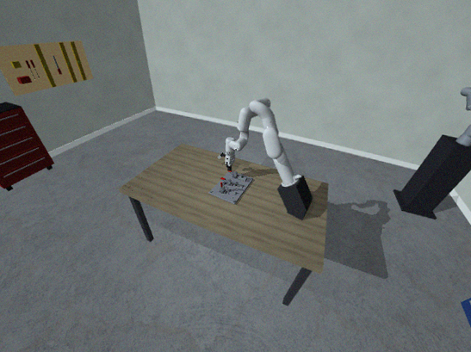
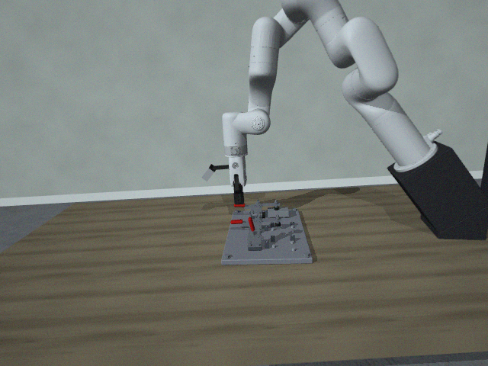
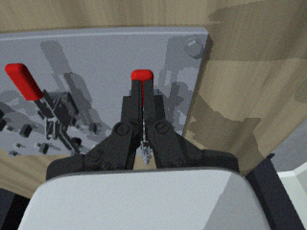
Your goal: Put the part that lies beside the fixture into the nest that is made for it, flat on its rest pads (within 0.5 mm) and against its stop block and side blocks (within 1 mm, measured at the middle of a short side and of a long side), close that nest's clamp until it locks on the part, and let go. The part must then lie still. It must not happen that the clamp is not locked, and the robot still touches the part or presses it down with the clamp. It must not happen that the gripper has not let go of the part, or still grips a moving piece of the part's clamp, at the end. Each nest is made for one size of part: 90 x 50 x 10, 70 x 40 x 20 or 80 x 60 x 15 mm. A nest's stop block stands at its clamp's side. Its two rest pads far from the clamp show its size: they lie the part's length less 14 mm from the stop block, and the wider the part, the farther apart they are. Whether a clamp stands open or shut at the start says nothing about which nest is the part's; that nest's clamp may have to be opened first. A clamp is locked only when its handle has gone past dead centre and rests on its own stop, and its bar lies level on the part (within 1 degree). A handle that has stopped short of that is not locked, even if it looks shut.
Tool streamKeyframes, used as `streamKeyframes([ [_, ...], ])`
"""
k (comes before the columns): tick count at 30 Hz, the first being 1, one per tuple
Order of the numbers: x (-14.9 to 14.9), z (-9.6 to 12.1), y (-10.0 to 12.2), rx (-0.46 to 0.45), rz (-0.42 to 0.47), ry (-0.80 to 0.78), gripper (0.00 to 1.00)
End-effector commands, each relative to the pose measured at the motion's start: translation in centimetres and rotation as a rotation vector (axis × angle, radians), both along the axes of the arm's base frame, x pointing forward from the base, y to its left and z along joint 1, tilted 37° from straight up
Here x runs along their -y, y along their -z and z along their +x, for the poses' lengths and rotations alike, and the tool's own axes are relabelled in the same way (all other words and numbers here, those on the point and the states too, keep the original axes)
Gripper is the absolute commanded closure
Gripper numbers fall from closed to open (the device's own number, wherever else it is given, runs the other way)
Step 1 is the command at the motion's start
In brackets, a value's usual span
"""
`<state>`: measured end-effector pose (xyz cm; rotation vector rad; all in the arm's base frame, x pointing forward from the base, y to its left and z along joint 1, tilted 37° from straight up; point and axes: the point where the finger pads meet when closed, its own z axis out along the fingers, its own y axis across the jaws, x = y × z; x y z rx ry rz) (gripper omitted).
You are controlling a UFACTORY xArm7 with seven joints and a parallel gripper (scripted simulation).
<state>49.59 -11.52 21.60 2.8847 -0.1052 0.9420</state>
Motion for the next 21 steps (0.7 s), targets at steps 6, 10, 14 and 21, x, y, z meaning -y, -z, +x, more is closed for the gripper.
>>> streamKeyframes([
  [6, 0.02, 0.05, -0.04, 0.001, 0.000, 0.000, 1.00],
  [10, 0.02, 0.05, -0.04, 0.001, 0.000, 0.000, 1.00],
  [14, 0.03, 0.09, 0.03, 0.001, 0.000, 0.000, 1.00],
  [21, 0.04, 0.16, 0.12, 0.001, 0.000, 0.000, 1.00],
])
